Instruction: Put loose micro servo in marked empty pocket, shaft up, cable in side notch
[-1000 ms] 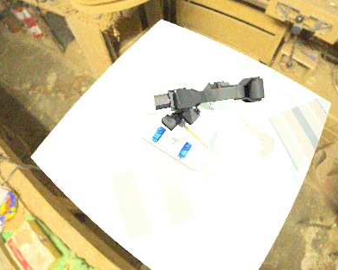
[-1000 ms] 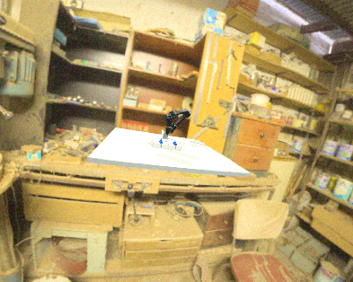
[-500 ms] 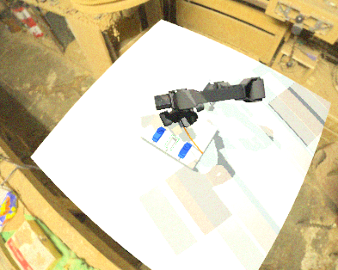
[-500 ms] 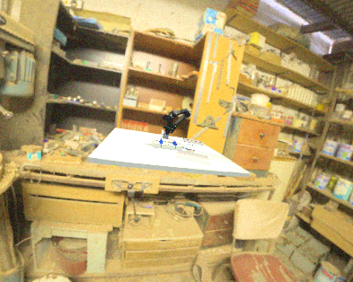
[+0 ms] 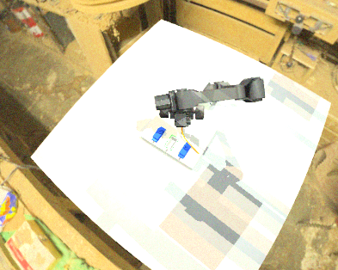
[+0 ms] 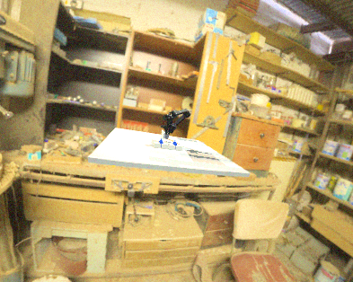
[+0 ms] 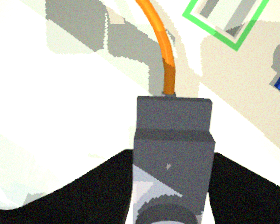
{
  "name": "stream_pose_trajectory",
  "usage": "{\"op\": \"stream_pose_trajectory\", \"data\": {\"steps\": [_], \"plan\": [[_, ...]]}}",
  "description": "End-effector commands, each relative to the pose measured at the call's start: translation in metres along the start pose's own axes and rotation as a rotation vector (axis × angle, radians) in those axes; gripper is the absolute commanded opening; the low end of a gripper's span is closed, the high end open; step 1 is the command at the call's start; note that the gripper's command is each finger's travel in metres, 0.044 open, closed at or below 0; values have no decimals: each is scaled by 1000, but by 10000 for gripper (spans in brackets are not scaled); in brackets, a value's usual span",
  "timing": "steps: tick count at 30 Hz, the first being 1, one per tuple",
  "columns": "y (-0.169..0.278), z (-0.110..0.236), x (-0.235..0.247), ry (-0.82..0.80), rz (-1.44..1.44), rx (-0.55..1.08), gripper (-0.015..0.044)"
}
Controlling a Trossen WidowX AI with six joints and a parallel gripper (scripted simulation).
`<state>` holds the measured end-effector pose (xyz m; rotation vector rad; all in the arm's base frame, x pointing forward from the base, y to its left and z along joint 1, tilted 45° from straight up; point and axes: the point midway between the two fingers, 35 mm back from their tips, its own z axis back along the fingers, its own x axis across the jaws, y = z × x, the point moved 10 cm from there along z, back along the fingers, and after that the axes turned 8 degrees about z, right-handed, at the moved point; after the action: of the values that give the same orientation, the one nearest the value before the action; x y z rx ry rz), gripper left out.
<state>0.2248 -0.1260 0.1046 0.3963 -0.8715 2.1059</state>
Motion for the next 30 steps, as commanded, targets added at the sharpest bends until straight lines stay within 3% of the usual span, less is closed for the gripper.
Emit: {"op": "stream_pose_trajectory", "data": {"steps": [1, 13, 30], "plan": [[0, 0, 0, -1, -114, -4, 0], [0, 0, 0, -2, -503, -3, 0], [-37, 1, -27, -1, -506, -5, 0]]}}
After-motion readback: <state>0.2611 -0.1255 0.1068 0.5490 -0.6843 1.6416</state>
